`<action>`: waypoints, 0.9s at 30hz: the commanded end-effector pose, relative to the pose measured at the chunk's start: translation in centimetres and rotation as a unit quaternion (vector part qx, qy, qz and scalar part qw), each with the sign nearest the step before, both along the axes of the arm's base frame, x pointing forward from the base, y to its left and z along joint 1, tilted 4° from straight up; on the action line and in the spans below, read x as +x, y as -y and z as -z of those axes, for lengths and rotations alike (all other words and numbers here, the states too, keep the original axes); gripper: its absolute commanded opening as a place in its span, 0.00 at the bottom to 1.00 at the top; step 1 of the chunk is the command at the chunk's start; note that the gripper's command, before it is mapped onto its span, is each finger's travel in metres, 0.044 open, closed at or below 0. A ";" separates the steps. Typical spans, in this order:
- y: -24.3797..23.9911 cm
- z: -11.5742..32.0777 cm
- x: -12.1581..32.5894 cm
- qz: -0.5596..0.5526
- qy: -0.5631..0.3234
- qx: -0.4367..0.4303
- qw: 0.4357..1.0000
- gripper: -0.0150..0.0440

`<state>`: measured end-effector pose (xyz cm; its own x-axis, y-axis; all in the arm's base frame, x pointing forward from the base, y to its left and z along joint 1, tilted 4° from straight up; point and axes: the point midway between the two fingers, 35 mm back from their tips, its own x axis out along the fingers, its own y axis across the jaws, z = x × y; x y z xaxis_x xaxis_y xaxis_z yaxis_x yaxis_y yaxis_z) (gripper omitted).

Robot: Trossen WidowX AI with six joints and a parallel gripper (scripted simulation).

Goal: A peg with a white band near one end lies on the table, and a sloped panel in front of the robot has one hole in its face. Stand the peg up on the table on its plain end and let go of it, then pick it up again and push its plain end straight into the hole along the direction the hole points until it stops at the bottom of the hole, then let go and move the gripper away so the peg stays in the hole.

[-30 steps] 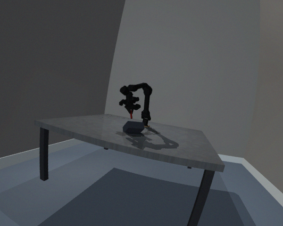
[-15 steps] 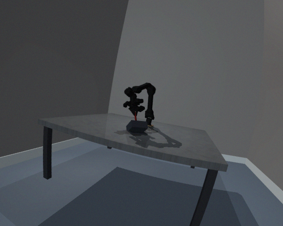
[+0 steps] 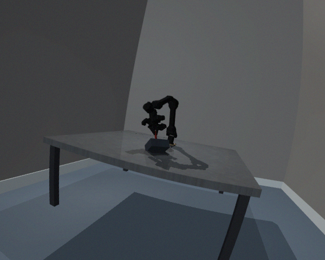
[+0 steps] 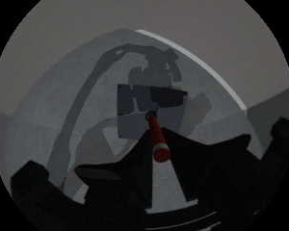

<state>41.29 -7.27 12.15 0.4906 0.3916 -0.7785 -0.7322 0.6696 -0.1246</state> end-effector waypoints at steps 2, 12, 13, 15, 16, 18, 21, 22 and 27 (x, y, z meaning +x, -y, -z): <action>-0.3 0.6 0.4 0.001 0.000 0.000 1.000 0.25; -0.3 0.4 0.3 -0.001 0.000 0.001 1.000 0.25; -0.3 0.4 0.3 -0.001 0.000 0.001 1.000 0.25; -0.3 0.4 0.3 -0.001 0.000 0.001 1.000 0.25; -0.3 0.4 0.3 -0.001 0.000 0.001 1.000 0.25; -0.3 0.4 0.3 -0.001 0.000 0.001 1.000 0.25; -0.3 0.5 0.3 -0.001 0.000 0.001 1.000 0.25; -0.3 0.6 0.4 -0.001 0.000 0.001 1.000 0.25; -0.4 0.8 0.5 -0.001 0.001 0.001 1.000 0.25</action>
